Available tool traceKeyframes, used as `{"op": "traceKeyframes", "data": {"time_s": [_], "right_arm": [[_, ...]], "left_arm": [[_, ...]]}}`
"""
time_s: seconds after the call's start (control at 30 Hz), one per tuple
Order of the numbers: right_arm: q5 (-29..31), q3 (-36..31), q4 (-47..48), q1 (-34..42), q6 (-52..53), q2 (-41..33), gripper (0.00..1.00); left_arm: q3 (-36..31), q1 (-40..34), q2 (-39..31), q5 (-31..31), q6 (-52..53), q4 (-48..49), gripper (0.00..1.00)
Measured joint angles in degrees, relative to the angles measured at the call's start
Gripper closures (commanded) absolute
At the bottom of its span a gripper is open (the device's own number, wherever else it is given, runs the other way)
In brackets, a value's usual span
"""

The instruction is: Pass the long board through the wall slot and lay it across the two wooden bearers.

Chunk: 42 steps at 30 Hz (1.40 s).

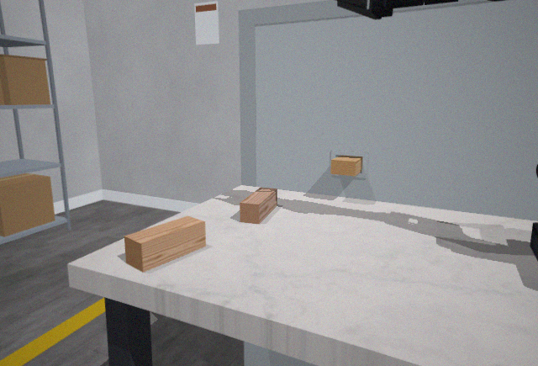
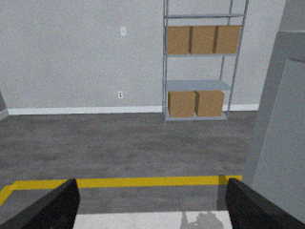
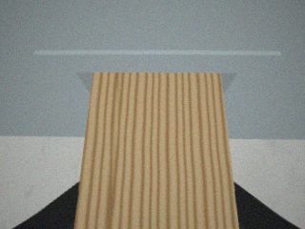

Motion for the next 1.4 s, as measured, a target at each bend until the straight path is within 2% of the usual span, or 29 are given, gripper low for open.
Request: {"op": "traceKeyframes", "data": {"time_s": [1.4], "right_arm": [[0.02,0.20,-10.82,-8.83,-12.39,-0.87,1.00]], "left_arm": [[0.00,0.00,0.00,0.00,0.00,0.00,0.22]]}}
